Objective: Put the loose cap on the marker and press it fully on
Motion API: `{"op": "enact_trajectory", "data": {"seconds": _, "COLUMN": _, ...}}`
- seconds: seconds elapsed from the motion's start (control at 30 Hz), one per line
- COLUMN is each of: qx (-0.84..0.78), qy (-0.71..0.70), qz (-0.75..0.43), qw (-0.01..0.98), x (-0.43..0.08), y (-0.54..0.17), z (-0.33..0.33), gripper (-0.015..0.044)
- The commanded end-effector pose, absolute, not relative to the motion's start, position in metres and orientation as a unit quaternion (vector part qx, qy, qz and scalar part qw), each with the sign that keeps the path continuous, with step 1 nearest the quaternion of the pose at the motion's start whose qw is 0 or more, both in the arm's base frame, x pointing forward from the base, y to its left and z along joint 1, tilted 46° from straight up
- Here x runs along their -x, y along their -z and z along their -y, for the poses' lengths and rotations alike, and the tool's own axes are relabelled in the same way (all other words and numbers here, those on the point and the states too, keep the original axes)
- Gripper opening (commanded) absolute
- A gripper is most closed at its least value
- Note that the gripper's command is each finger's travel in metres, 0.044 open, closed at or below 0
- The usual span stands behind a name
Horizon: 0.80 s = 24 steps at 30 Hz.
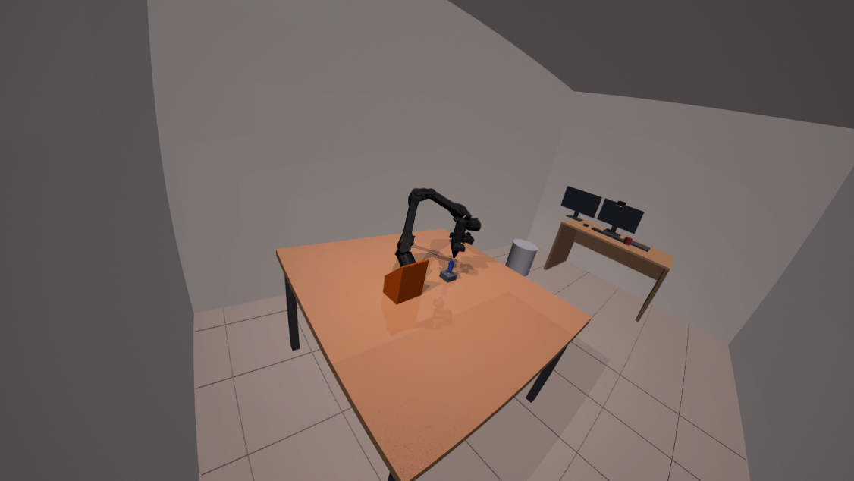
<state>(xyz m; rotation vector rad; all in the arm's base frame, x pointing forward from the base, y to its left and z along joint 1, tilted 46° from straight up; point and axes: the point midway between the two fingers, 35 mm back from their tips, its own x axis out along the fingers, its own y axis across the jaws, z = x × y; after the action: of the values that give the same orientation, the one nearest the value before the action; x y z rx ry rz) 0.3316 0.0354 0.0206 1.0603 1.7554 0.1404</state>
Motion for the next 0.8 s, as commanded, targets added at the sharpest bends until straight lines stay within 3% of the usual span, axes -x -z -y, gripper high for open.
{"op": "enact_trajectory", "data": {"seconds": 0.0, "qx": -0.3, "qy": -0.238, "qz": -0.695, "qw": 0.609, "x": -0.3301, "y": -0.0157, "z": -0.0374, "gripper": 0.0125}}
{"op": "enact_trajectory", "data": {"seconds": 0.17, "qx": -0.253, "qy": -0.29, "qz": -0.675, "qw": 0.629, "x": -0.3299, "y": -0.0145, "z": -0.0379, "gripper": 0.0}}
{"op": "enact_trajectory", "data": {"seconds": 0.77, "qx": -0.251, "qy": -0.293, "qz": -0.674, "qw": 0.63, "x": -0.3289, "y": -0.006, "z": -0.0466, "gripper": 0.0}}
